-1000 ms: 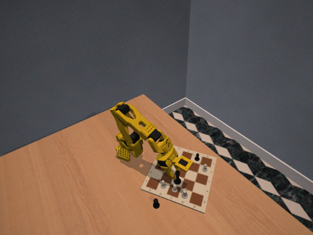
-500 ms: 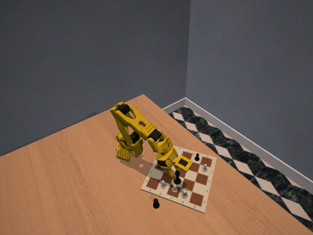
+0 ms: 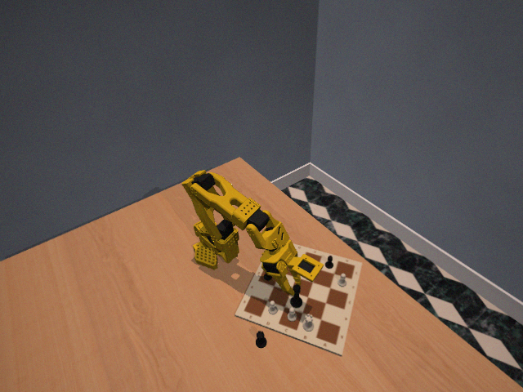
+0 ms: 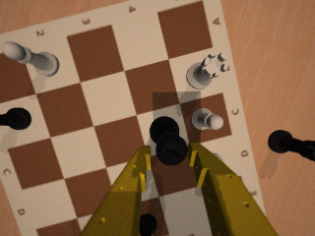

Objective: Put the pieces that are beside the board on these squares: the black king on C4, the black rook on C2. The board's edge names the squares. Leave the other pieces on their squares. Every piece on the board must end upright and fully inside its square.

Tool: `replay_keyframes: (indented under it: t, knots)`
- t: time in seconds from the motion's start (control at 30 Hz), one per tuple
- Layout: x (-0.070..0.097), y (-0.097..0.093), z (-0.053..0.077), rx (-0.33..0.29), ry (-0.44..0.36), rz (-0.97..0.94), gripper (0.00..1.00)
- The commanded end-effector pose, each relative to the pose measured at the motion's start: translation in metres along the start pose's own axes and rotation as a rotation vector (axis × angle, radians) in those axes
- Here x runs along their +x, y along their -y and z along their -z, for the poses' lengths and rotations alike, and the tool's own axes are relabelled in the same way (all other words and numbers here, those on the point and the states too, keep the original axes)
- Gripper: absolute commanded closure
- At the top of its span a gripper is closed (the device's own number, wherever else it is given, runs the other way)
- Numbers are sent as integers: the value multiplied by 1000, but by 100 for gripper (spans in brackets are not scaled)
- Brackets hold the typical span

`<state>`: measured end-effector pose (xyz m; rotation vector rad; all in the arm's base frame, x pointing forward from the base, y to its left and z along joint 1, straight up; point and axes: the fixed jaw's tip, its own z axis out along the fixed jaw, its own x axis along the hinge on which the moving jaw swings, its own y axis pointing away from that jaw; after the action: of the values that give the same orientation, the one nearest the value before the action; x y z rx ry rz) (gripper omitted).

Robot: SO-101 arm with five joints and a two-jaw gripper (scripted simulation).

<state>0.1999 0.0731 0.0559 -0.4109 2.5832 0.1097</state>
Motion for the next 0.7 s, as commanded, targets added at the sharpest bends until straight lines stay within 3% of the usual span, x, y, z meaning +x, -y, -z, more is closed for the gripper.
replay_keyframes:
  t: [0.0,0.67]
  knots:
    - [-6,-1,7,-2,16,-7,88]
    - [-17,-1,28,-2,17,-7,88]
